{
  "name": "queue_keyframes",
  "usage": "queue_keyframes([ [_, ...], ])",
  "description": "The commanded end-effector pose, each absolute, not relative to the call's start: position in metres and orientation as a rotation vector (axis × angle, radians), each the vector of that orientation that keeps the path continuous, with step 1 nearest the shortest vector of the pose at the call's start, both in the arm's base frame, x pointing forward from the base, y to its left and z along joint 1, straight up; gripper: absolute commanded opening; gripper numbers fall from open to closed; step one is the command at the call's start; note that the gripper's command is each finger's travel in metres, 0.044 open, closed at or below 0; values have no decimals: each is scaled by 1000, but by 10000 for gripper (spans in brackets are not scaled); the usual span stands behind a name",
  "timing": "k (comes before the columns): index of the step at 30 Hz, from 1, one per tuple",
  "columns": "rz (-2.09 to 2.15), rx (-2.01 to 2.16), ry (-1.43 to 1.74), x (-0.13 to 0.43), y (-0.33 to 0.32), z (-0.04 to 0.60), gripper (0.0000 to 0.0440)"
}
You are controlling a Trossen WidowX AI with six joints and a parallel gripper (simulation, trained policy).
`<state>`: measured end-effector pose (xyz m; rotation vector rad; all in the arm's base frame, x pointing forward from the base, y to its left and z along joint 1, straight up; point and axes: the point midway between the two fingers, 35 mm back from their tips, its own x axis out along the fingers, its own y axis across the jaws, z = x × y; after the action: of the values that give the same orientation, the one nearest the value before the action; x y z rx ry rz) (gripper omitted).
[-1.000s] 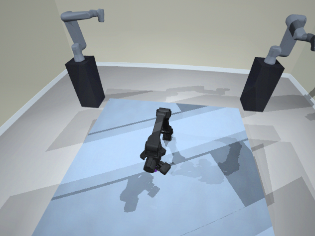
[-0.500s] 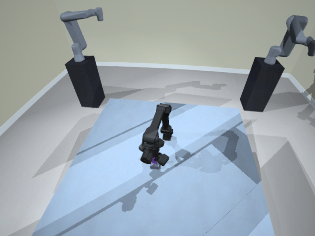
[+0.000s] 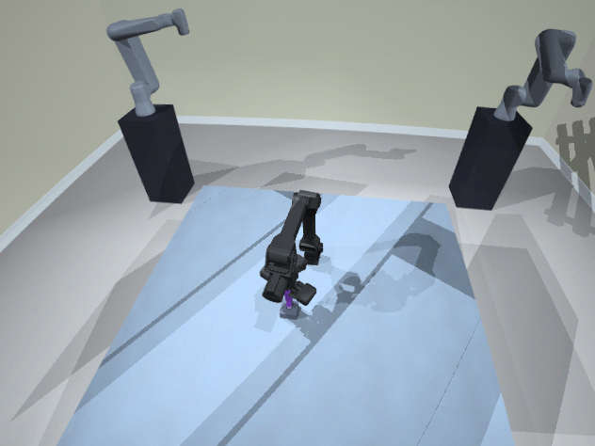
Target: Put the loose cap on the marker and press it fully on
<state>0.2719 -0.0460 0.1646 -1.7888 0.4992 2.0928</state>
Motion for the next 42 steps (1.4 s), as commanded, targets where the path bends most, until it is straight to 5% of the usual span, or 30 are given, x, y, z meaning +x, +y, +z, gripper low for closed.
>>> queue_keyframes([
  [1, 2090, -1793, 488, 269, -45, 164, 0],
  [42, 2165, -1796, 361, 257, -44, 86, 5],
])
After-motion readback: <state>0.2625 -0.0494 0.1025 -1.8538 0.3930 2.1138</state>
